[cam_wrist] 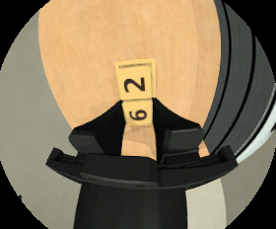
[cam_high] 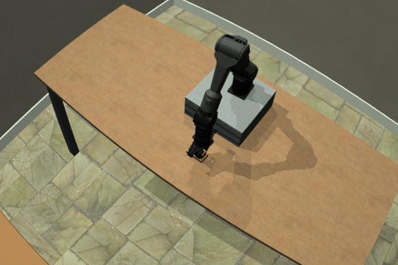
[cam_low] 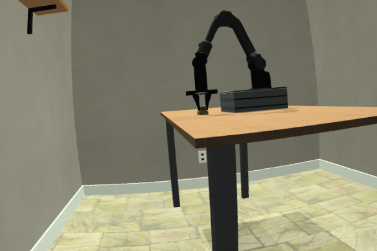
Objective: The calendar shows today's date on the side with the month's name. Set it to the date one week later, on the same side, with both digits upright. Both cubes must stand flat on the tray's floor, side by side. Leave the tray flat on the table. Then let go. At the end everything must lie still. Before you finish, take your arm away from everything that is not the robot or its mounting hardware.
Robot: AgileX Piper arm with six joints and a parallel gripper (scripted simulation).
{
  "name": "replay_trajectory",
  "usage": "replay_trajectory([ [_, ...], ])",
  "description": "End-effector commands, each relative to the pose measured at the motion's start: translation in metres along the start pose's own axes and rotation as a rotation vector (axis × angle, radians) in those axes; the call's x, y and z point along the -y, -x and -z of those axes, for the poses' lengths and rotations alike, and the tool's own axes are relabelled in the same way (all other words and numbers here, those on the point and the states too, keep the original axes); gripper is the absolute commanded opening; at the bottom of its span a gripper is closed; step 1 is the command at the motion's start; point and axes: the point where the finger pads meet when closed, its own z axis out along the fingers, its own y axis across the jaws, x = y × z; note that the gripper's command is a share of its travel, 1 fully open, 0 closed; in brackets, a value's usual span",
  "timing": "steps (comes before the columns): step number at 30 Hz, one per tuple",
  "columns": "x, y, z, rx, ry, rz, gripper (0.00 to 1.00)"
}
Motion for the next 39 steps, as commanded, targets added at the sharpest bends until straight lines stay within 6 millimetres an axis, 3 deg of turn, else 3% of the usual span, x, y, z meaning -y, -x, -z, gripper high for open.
replay_trajectory([
  [1,0.001,0.000,0.002,-0.001,0.000,0.001,0.36],
  [7,-0.001,0.000,0.017,-0.001,0.003,0.001,0.36],
  [19,-0.001,0.000,0.095,-0.001,0.003,0.000,0.36],
  [39,0.000,0.000,0.100,0.000,0.000,0.011,0.36],
])
